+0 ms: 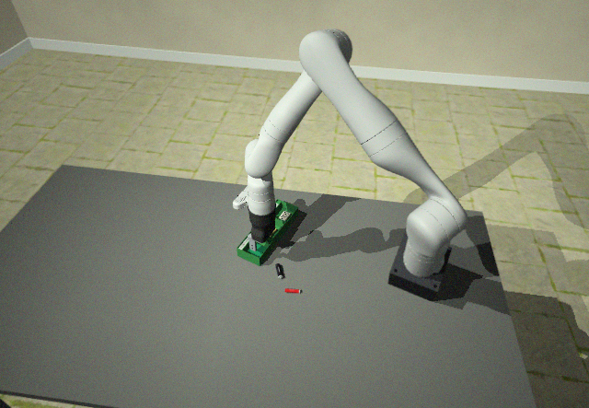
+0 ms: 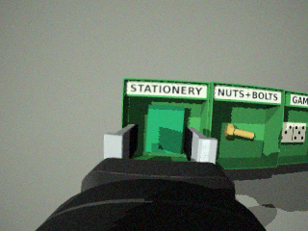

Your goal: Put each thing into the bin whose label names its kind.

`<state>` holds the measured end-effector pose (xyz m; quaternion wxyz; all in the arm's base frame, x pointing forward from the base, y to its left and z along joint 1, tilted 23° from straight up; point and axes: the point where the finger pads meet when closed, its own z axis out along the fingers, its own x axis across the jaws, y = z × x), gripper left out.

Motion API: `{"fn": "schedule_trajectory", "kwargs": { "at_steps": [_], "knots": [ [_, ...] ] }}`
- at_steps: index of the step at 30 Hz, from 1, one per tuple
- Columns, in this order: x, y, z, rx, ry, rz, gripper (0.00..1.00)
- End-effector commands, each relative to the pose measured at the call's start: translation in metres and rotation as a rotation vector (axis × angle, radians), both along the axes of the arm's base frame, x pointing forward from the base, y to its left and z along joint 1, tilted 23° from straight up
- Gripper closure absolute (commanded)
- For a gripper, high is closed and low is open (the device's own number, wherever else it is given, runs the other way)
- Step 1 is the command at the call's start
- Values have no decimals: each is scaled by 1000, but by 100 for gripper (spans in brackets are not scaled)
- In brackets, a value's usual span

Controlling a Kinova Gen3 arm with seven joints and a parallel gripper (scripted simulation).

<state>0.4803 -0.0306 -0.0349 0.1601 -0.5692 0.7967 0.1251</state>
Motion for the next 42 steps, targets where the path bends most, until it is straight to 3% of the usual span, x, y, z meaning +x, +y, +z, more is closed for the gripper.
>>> {"fn": "schedule_trajectory", "kwargs": {
  "at_steps": [1,16,17,42],
  "knots": [
    [1,-8,11,-4,-6,-7,13],
    [0,-11,17,-4,-6,-7,13],
    [0,-13,20,-4,-6,-7,0],
    [-11,-47,105,-4,-6,-7,0]
  ]
}}
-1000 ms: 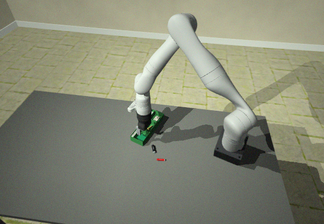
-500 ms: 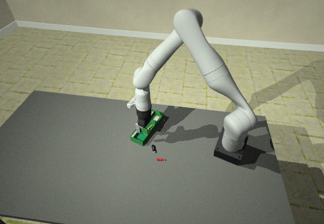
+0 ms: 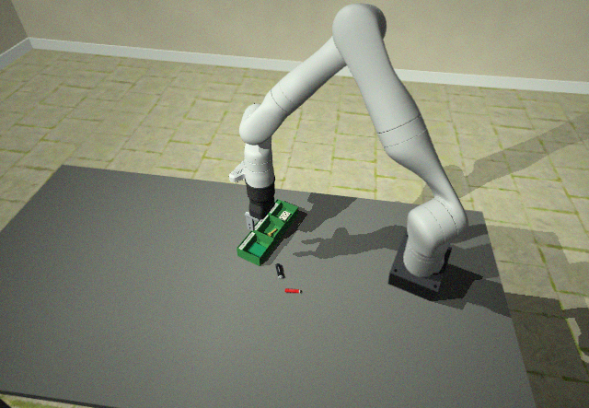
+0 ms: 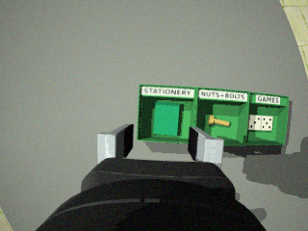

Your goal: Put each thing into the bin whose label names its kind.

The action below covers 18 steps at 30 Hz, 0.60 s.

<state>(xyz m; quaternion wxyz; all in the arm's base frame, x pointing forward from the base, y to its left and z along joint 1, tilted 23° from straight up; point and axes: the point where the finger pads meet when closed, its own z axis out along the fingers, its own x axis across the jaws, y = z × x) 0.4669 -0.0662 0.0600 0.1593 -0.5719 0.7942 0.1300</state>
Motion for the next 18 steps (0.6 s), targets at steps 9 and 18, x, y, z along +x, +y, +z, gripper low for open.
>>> {"fn": "schedule_trajectory", "kwargs": {
  "at_steps": [9,18],
  "knots": [
    [-1,-22,36,-11,-11,-16,0],
    [-2,-26,45,-11,-11,-16,0]
  ]
}}
